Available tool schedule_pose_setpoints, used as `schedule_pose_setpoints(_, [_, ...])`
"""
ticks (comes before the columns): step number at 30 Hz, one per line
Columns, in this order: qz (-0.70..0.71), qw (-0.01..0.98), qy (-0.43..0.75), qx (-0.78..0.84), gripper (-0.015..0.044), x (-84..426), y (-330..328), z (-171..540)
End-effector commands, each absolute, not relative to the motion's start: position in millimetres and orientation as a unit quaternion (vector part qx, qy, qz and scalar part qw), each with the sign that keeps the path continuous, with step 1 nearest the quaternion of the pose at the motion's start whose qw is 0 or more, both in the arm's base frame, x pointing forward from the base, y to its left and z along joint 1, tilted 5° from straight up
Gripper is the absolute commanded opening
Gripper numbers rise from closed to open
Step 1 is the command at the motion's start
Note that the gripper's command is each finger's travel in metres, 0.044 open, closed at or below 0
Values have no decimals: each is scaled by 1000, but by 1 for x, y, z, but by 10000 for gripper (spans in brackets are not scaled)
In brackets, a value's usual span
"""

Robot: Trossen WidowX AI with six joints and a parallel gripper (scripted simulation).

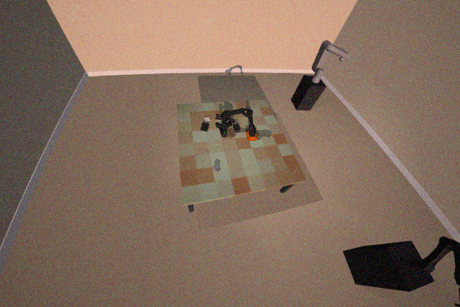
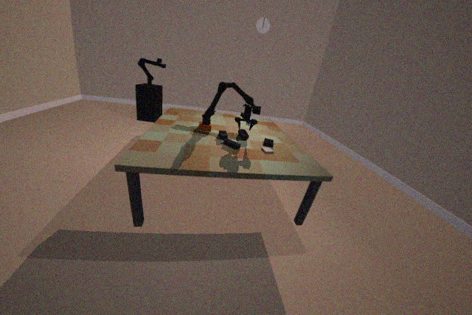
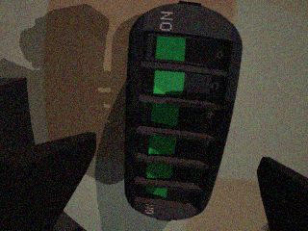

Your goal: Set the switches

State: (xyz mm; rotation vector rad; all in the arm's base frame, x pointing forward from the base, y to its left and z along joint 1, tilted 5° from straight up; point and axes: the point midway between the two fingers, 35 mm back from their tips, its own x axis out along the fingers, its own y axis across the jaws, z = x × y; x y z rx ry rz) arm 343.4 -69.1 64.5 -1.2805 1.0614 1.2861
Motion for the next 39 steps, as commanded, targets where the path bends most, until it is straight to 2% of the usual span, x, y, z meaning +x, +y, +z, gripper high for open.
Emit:
schedule_pose_setpoints(1, [531,497,440,-526,440,343,-69,64])
schedule_pose_setpoints(14, [531,496,438,-529,440,341,-73,115])
schedule_pose_setpoints(31, [531,496,438,-529,0,341,-73,115])
schedule_pose_setpoints(39, [531,496,438,-529,0,341,-73,115])
